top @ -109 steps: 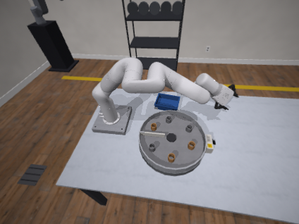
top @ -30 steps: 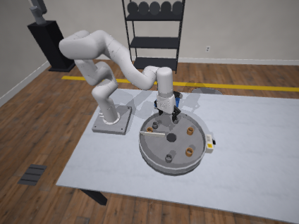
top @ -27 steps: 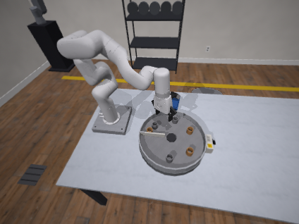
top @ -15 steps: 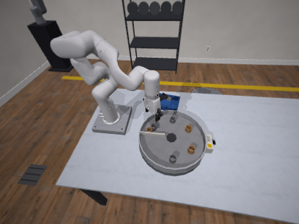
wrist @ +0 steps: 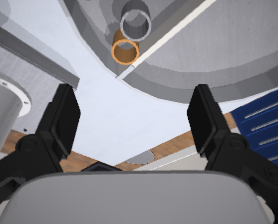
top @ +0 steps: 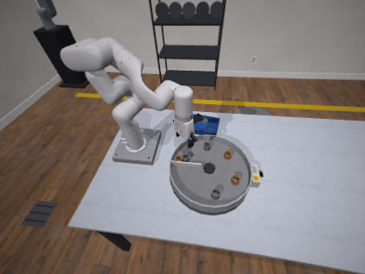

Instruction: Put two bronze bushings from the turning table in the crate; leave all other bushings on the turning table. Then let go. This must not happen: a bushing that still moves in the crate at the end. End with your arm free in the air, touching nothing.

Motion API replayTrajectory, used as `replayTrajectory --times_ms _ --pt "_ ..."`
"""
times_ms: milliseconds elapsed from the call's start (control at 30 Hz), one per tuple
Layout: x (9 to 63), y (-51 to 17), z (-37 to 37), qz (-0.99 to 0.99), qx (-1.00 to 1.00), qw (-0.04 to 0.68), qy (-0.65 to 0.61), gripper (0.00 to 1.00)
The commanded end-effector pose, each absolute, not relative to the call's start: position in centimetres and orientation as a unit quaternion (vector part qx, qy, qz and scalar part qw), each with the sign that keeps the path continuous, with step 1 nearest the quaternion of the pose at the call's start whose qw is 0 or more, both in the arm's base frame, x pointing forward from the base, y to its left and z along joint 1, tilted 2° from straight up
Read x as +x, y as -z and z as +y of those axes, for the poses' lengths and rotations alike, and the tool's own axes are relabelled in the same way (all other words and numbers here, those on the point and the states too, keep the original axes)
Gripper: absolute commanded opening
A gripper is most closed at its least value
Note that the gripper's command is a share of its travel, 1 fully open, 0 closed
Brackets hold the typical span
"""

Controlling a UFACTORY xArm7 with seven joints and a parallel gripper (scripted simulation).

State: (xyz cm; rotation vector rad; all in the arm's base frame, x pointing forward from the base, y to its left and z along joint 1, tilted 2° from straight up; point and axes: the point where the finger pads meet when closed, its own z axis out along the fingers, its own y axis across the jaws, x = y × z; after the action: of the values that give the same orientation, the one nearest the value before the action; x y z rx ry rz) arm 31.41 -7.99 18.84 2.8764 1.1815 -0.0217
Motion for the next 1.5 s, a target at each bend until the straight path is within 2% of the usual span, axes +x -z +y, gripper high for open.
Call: replayTrajectory --times_ms 0,167,200,1300,1333,1467 --pt "31.52 -18.98 -8.01 0.380 0.925 0.017 0.005 1.00" --pt "31.52 -18.98 -8.01 0.380 0.925 0.017 0.005 1.00" --pt "31.52 -18.98 -8.01 0.380 0.925 0.017 0.005 0.12" --pt "31.52 -18.98 -8.01 0.380 0.925 0.017 0.005 0.12" --pt "31.52 -18.98 -8.01 0.380 0.925 0.017 0.005 0.15" --pt "31.52 -18.98 -8.01 0.380 0.925 0.017 0.005 0.15"
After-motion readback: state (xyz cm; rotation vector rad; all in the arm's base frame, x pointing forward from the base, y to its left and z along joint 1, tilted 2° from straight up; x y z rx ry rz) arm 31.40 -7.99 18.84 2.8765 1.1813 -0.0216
